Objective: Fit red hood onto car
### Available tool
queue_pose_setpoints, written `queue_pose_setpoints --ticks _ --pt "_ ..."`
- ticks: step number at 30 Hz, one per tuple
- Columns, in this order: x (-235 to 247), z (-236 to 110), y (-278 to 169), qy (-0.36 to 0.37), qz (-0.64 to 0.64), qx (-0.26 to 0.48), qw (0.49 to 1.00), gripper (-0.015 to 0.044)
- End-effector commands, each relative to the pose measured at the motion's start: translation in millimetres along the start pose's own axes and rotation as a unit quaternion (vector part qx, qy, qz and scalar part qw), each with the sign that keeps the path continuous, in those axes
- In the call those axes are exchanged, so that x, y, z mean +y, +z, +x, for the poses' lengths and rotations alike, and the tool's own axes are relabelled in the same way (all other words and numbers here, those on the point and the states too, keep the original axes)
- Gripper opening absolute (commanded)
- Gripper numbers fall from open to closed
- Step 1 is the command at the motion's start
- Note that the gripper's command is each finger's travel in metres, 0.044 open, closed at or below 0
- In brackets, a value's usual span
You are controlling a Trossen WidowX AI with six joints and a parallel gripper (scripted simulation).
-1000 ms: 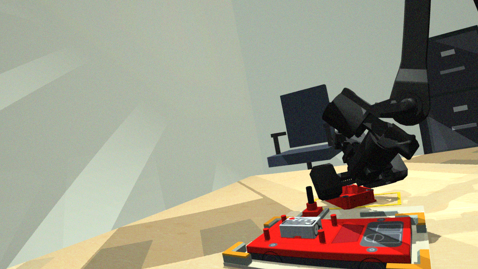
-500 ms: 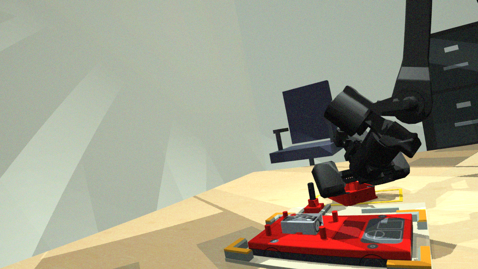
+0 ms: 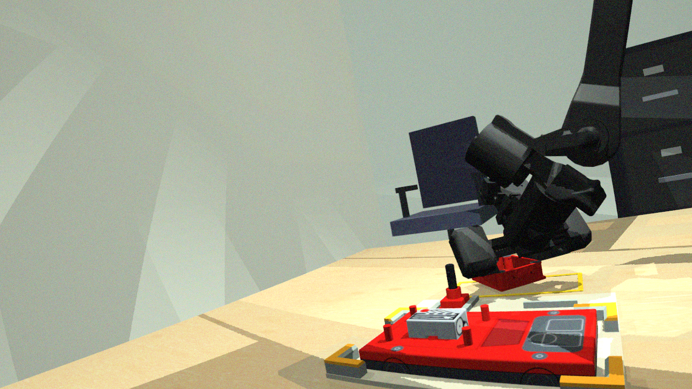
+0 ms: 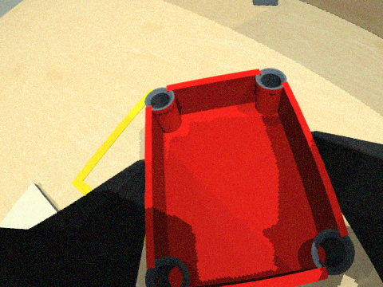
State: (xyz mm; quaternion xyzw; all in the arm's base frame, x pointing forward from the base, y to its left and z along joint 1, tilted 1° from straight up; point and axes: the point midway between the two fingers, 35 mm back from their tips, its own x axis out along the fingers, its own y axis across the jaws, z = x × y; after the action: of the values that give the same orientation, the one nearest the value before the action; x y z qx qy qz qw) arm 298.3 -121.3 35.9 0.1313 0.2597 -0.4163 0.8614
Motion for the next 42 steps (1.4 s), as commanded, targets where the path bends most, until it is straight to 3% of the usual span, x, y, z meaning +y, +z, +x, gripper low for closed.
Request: queue_pose_setpoints --ticks 1,24,42 --pt "2 -6 12 0.003 0.005 -0.006 1.000 0.0000" --pt "0 -36 50 0.003 0.001 -0.006 1.000 0.0000" --pt "0 -34 48 0.002 -0.194 -0.006 0.981 0.0000"
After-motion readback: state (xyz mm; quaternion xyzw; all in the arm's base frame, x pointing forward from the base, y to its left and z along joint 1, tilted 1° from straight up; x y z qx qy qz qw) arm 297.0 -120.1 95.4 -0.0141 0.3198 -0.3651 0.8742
